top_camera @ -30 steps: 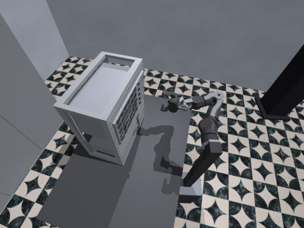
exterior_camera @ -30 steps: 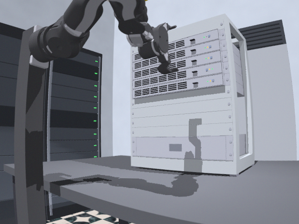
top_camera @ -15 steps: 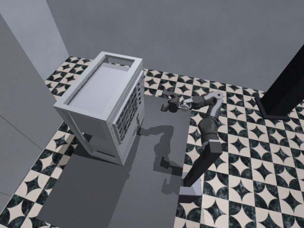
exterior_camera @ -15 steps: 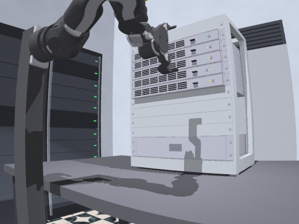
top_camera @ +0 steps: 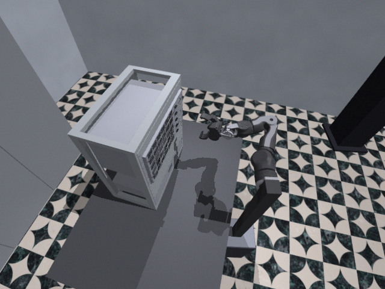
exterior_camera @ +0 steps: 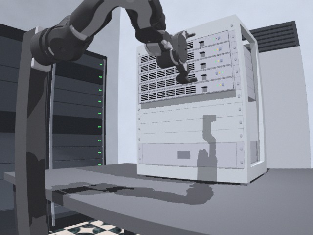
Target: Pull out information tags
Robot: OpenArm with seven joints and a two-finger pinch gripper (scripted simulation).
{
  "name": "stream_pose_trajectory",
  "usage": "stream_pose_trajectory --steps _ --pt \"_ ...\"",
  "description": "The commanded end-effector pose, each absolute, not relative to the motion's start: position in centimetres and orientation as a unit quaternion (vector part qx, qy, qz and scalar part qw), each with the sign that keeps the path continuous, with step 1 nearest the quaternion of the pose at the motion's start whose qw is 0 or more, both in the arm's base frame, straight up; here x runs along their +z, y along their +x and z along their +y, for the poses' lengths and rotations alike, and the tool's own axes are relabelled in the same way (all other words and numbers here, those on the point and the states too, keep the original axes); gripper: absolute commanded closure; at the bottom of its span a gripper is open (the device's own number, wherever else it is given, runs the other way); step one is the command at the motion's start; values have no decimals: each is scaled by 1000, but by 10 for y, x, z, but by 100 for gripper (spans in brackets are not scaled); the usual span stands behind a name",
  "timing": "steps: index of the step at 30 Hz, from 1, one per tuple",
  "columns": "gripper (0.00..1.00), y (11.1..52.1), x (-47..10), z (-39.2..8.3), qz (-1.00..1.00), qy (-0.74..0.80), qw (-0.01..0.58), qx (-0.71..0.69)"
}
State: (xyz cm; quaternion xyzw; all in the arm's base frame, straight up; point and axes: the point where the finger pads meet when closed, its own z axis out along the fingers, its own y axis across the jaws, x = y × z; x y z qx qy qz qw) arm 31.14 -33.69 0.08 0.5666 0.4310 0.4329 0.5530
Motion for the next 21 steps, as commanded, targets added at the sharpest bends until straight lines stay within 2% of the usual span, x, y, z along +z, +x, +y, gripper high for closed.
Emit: stream_pose_trajectory --steps 1,13,21 --pt "0 312 2 -335 435 558 555 438" --pt "0 364 -36 -384 435 558 554 439" --pt "0 380 -45 -397 433 555 556 443"
